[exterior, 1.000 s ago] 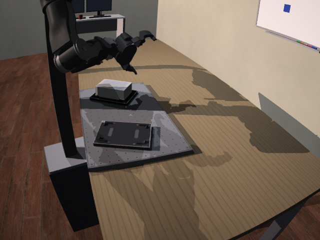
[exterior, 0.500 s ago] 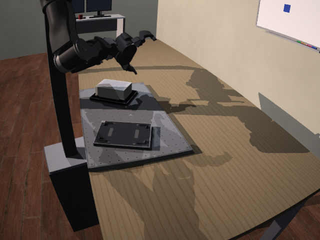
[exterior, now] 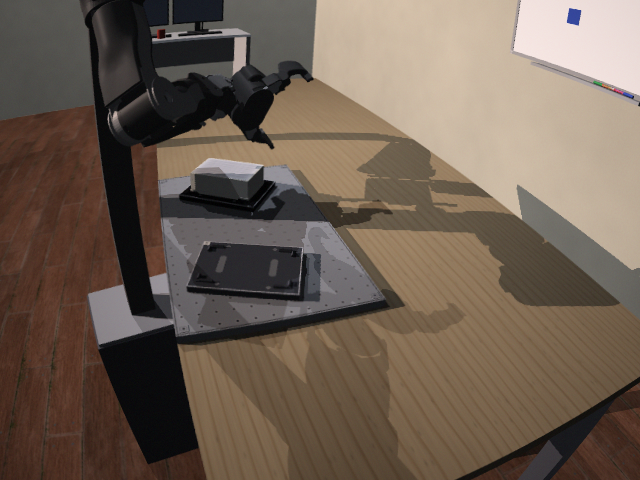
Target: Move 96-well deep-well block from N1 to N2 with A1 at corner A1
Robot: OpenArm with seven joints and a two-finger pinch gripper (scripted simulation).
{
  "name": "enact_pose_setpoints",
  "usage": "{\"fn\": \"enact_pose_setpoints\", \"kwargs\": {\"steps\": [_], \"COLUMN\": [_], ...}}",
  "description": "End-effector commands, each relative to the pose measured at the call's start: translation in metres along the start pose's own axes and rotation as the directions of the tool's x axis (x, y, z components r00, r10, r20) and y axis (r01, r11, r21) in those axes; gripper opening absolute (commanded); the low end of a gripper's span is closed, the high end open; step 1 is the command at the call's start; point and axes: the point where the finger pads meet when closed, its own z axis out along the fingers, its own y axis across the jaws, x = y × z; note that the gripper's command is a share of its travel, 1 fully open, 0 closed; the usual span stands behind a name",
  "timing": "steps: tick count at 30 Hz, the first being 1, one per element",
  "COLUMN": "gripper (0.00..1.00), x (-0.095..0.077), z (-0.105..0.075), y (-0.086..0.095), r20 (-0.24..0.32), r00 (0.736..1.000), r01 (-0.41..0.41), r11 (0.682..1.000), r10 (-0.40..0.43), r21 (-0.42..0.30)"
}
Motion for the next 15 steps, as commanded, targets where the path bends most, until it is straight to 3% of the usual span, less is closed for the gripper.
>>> {"fn": "enact_pose_setpoints", "kwargs": {"steps": [1,12,15], "gripper": [1.0,1.0,0.9], "x": [0.001,0.001,0.008], "z": [0.0,0.0,-0.013], "y": [0.001,0.001,-0.021], "r20": [-0.002,-0.002,-0.024], "r00": [1.0,1.0,0.996], "r01": [-0.001,-0.001,0.083], "r11": [1.0,1.0,0.989], "r10": [0.001,0.001,-0.081], "r21": [-0.004,-0.004,0.126]}}
